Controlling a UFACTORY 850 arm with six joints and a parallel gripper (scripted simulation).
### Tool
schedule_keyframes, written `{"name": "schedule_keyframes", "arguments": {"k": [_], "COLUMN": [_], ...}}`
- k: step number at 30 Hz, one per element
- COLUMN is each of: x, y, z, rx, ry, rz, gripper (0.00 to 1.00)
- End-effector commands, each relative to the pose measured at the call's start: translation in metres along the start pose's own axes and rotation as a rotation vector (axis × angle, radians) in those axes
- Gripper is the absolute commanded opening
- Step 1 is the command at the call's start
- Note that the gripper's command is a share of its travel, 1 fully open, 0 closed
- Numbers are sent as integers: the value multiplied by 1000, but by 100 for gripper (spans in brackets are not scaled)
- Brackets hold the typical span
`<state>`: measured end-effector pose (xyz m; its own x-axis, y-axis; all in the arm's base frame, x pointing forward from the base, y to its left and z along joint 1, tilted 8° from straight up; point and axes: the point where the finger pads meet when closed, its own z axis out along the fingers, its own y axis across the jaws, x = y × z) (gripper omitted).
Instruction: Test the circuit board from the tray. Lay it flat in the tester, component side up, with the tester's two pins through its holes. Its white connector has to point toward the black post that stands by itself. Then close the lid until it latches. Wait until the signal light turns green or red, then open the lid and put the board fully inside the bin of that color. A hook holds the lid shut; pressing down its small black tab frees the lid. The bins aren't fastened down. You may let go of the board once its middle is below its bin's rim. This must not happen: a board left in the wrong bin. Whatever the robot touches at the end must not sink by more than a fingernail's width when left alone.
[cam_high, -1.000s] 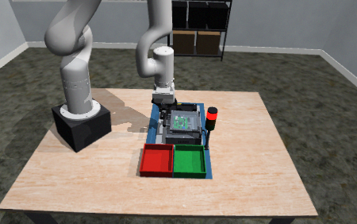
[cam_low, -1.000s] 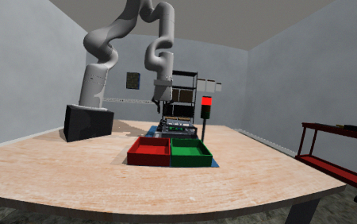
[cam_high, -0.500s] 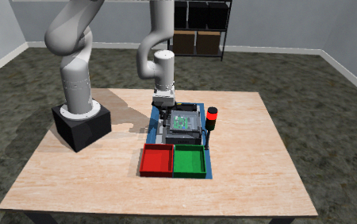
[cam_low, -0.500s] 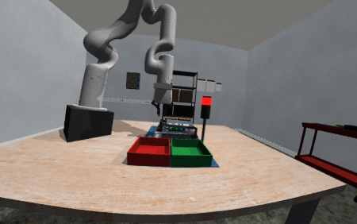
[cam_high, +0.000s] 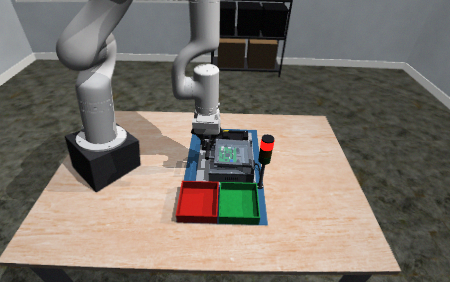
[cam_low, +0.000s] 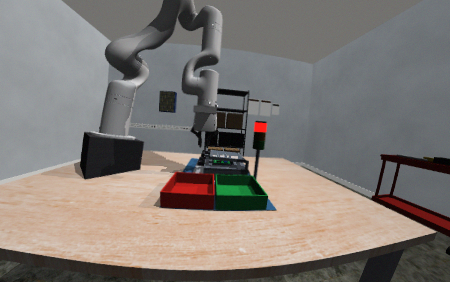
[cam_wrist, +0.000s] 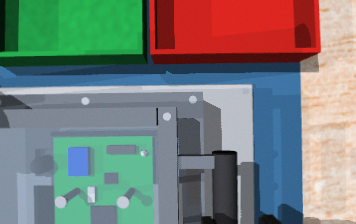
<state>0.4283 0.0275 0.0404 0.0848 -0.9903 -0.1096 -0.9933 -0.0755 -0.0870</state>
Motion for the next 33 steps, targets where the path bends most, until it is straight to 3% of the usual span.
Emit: {"name": "schedule_keyframes", "arguments": {"k": [1,33], "x": [0,0], "y": [-1,-1], "z": [1,18], "rx": [6,6], "ry": [-1,-1], "rz": [0,0], "gripper": [28,28]}}
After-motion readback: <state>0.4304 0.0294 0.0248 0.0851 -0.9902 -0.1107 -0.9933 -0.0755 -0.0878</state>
